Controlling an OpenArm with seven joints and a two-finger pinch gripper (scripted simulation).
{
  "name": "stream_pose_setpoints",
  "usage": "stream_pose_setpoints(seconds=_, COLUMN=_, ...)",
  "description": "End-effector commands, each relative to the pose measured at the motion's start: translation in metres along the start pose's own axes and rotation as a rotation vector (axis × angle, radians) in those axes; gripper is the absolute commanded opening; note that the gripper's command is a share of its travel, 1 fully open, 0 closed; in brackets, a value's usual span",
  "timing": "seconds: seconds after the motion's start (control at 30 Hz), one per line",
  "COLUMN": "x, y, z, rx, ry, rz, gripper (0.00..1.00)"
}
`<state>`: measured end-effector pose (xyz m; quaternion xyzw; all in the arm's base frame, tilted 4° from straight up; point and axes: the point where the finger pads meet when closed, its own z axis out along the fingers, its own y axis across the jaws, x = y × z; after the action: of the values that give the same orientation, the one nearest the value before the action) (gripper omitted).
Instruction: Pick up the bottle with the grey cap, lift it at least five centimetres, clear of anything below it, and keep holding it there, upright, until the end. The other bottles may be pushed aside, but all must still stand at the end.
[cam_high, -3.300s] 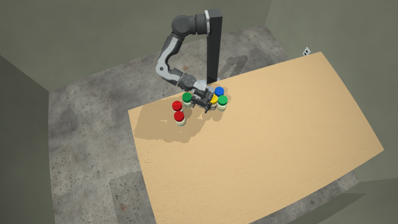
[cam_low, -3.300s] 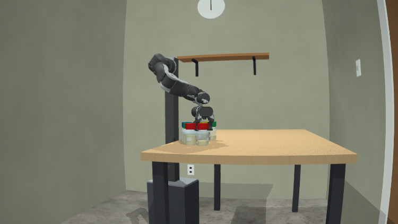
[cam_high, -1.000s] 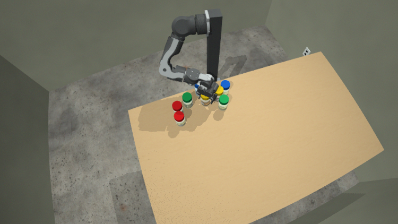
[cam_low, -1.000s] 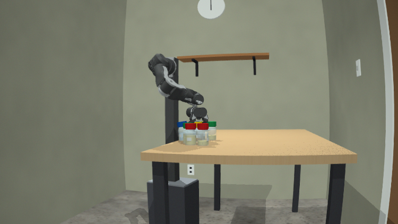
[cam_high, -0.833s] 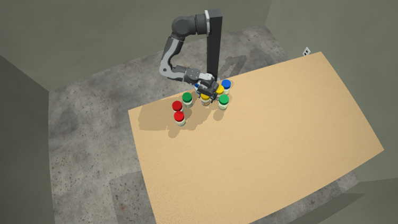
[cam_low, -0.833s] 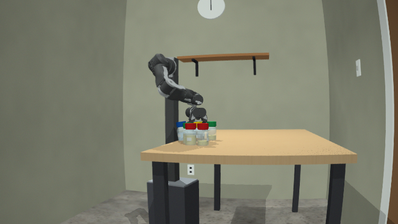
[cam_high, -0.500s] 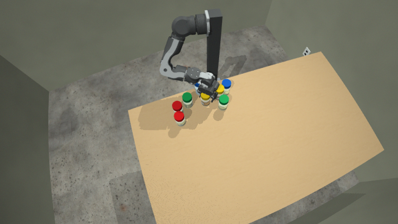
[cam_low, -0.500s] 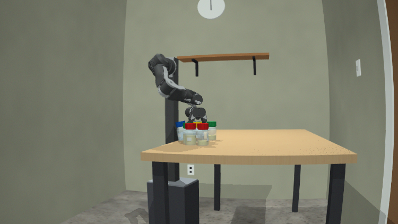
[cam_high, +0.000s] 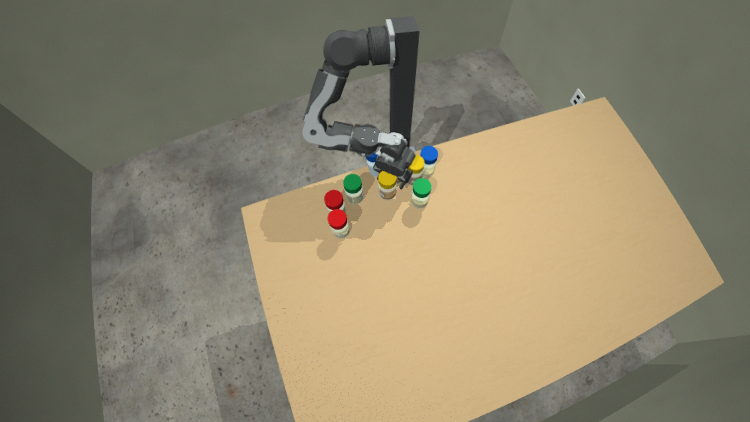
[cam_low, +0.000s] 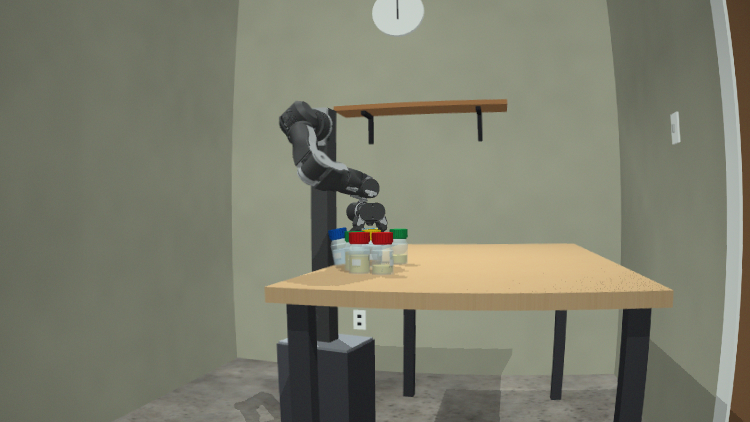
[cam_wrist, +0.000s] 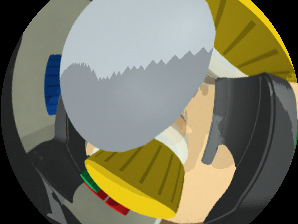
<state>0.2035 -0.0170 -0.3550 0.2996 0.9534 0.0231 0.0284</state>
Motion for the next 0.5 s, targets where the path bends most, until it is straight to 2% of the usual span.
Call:
stream_pose_setpoints(seconds=0.0, x=0.009, y=-0.004, z=0.002, rx=0.019, ry=0.018, rz=-0.007, gripper=0.45)
stream_pose_setpoints(seconds=0.17, x=0.020, y=-0.009, z=0.003, rx=0.034, ry=0.023, rz=-0.009, gripper=0.45)
stream_pose_setpoints(seconds=0.4, x=0.020, y=-0.009, z=0.003, rx=0.034, ry=0.023, rz=-0.009, gripper=0.45)
stream_pose_setpoints(seconds=0.47, x=0.020, y=-0.004, z=0.001, rx=0.011, ry=0.013, rz=-0.006, gripper=0.45)
